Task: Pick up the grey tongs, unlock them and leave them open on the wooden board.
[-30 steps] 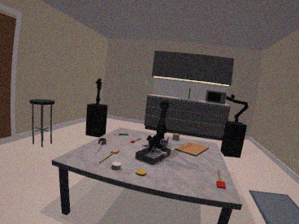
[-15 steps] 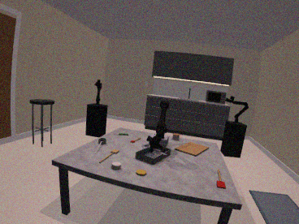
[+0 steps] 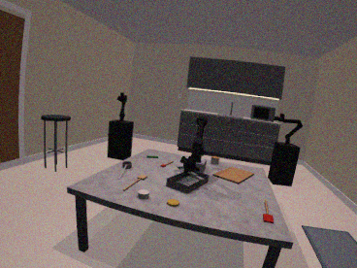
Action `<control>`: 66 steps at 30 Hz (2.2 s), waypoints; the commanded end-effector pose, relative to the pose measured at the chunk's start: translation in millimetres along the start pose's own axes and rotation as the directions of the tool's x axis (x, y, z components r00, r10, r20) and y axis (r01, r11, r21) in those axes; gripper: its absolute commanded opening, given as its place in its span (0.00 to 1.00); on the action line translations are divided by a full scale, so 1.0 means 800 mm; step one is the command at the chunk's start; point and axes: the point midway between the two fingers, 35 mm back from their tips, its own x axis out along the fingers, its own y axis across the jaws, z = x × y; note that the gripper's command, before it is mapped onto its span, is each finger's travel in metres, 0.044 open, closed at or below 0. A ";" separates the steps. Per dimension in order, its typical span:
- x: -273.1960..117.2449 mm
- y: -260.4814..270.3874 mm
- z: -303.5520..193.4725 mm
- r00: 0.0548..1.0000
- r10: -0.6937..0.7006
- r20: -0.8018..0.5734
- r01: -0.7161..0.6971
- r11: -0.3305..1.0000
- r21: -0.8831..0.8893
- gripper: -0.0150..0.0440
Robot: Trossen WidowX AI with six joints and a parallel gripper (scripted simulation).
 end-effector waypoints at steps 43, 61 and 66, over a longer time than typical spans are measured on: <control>-0.056 0.039 0.005 0.892 -0.451 -0.026 0.451 0.892 -0.005 0.00; -0.061 0.030 -0.014 0.887 -0.462 -0.022 0.433 0.847 -0.309 0.00; -0.066 0.023 -0.027 0.883 -0.468 -0.029 0.393 0.773 -0.499 0.00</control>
